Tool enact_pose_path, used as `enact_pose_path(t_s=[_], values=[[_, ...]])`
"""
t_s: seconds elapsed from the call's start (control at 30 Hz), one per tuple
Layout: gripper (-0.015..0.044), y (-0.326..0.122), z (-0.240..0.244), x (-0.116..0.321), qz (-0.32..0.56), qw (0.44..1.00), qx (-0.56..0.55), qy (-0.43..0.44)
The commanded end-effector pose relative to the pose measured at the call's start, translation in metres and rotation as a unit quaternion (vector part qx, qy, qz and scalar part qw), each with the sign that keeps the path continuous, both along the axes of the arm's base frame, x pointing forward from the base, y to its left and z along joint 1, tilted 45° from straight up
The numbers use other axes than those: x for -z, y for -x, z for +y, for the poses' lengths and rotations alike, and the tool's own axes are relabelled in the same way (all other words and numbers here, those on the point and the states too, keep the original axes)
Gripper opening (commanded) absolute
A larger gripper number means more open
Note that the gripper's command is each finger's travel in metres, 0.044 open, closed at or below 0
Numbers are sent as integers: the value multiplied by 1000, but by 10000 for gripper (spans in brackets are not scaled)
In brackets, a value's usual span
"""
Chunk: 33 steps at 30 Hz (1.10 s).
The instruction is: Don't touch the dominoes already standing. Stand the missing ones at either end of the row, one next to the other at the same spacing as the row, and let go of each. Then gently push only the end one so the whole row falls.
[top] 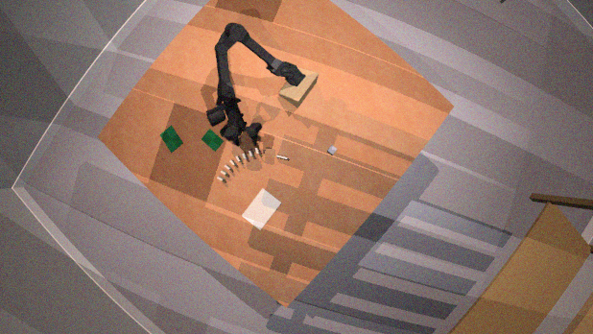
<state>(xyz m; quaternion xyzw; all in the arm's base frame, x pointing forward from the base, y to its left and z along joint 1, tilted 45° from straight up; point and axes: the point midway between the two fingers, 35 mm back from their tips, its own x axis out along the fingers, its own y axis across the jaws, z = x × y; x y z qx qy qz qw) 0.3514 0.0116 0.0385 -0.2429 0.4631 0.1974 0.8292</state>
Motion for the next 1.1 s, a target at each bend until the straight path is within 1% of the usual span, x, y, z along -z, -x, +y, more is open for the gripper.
enact_pose_path(t_s=[0.0, 0.13, 0.2, 0.27, 0.77, 1.07], values=[[440, 14, 3, 1, 119, 984, 77, 107], [440, 33, -2, -21, 186, 939, 132, 258], [440, 38, -3, -42, 193, 909, 145, 341], [440, 38, -2, -58, 188, 888, 147, 392], [440, 38, -3, -59, 187, 886, 147, 399], [440, 34, -47, -15, 186, 885, 148, 400]])
